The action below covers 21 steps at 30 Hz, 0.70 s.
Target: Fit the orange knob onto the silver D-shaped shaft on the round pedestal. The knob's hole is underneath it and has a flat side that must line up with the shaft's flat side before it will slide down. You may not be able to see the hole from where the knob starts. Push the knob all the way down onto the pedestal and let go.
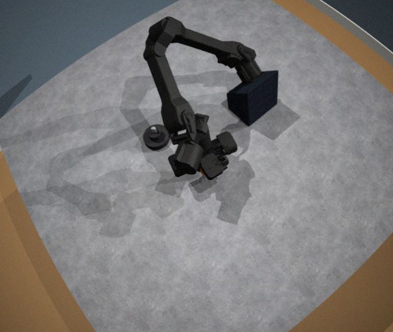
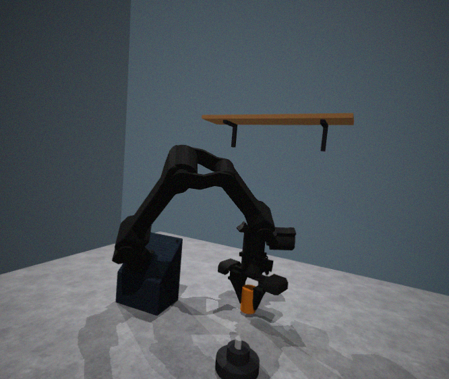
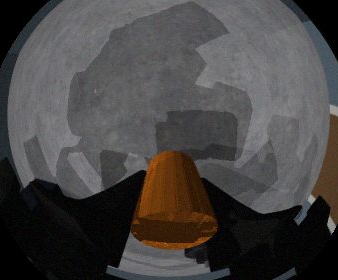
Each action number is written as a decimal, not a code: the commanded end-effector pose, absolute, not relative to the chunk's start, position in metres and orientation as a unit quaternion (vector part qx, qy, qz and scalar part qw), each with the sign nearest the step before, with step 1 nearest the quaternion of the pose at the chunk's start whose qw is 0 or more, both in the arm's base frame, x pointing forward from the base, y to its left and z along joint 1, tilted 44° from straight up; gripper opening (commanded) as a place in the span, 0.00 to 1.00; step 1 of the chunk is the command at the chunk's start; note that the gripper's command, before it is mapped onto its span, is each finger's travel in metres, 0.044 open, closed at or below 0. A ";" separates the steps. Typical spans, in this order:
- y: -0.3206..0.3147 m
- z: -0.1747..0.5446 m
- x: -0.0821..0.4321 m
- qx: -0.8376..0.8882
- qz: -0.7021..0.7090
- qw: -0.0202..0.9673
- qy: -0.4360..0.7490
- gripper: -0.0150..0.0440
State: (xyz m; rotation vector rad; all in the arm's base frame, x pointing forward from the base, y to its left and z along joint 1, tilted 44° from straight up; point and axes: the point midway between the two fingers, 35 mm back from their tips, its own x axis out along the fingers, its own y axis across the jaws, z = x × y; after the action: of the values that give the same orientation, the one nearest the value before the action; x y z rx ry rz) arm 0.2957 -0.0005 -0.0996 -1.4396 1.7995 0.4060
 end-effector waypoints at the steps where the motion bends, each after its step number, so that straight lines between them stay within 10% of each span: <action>1: -0.010 -0.110 0.295 -0.569 0.160 0.386 0.708 0.25; 6: -0.010 -0.110 0.293 -0.569 0.160 0.386 0.708 0.25; 15: -0.009 -0.109 0.293 -0.566 0.160 0.388 0.710 0.65; 21: -0.009 -0.109 0.293 -0.566 0.160 0.388 0.710 0.66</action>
State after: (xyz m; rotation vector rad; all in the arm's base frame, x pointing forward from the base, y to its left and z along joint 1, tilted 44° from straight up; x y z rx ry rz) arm 0.2932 -0.0091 -0.1089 -1.4397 1.8051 0.4066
